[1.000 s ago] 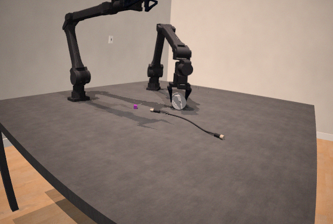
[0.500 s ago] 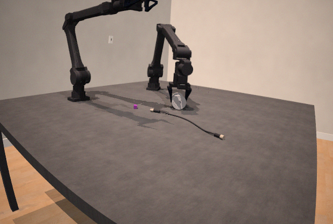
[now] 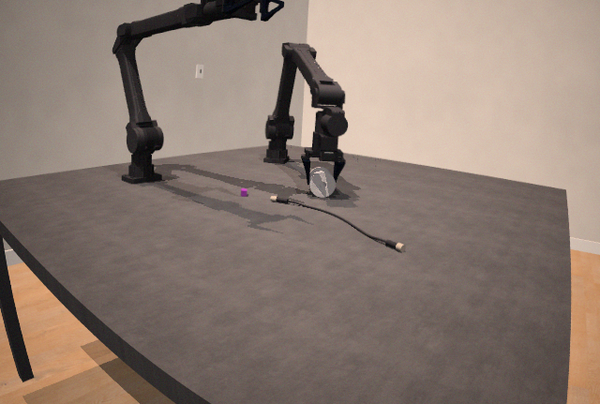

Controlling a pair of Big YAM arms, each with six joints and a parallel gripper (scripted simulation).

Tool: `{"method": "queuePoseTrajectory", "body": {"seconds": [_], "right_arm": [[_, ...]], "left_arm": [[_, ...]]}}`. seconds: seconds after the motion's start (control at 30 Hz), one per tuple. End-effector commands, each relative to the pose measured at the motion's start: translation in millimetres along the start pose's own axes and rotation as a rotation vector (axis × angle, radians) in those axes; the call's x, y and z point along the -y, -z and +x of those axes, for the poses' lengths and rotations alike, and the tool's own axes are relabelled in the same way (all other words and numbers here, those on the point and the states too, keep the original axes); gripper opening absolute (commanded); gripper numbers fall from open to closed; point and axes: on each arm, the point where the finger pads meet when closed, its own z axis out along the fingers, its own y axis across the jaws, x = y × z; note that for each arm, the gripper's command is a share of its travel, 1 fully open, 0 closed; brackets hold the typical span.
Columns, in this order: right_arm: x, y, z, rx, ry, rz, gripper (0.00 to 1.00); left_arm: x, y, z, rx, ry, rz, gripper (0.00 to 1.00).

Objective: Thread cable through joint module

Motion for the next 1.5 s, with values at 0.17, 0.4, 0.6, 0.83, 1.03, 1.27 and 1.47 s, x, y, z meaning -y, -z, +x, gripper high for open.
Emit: {"method": "queuePoseTrajectory", "body": {"seconds": [0.17,0.4,0.6,0.83,1.03,1.27,1.47], "right_arm": [[2.2,3.3,-26.1,0.041,-0.013,0.002,1.0],[2.2,3.3,-26.1,0.041,-0.013,0.002,1.0],[2.2,3.3,-26.1,0.041,-0.013,0.002,1.0],[2.2,3.3,-26.1,0.041,-0.013,0.002,1.0],[2.2,3.3,-26.1,0.041,-0.013,0.002,1.0],[2.2,3.3,-26.1,0.041,-0.013,0.002,1.0],[2.2,3.3,-26.1,0.041,-0.013,0.002,1.0]], "left_arm": [[-11.4,66.1,-26.1,0.113,-0.042,-0.028,0.7],[-8.1,68.0,-27.4,0.116,-0.102,-0.032,0.7],[-5.3,69.7,-28.3,0.119,-0.141,-0.033,0.7],[-2.6,72.5,-29.5,0.122,-0.209,-0.041,0.7],[-4.0,72.1,-29.0,0.123,-0.235,-0.043,0.7],[0.9,75.4,-31.1,0.127,-0.305,-0.049,0.7],[-0.1,76.8,-31.4,0.128,-0.35,-0.053,0.7]]}}
